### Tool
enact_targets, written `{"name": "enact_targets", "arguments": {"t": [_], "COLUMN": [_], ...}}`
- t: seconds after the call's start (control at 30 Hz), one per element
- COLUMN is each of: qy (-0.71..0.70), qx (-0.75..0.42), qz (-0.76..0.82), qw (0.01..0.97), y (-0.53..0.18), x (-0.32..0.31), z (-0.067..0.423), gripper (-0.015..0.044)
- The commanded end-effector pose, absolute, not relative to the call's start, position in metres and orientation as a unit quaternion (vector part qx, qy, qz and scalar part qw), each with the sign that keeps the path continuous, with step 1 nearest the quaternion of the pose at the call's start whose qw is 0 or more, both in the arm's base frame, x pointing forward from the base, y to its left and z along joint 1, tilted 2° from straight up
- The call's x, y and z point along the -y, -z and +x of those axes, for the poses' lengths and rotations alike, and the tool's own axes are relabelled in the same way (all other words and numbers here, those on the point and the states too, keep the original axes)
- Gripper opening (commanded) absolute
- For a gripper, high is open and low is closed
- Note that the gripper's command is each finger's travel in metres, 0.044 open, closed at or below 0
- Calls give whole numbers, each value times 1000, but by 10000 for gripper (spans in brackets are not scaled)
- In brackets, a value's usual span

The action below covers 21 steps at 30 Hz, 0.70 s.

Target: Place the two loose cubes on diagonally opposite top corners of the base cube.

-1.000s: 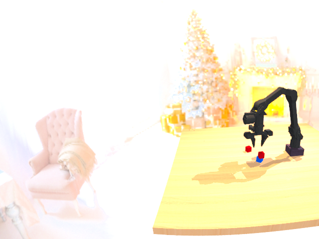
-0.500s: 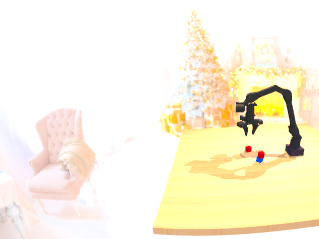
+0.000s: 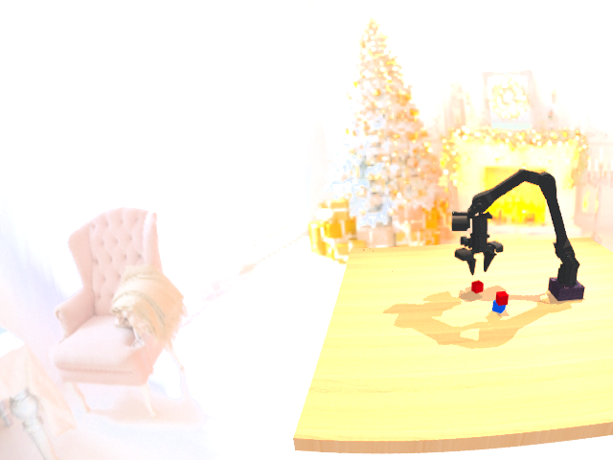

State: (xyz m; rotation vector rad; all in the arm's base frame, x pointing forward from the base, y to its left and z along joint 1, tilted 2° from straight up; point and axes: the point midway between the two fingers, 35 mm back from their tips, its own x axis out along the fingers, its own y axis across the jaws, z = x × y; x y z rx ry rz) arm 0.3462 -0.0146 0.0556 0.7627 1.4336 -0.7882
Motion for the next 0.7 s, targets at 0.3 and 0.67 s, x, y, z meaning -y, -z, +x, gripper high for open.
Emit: {"name": "enact_targets", "arguments": {"t": [0.3,0.67], "qy": [341,341], "qx": [-621,-621], "qz": [332,332], "qw": [624,624], "y": [-33,-16], "x": [15,16], "z": [347,347], "gripper": [265,265]}}
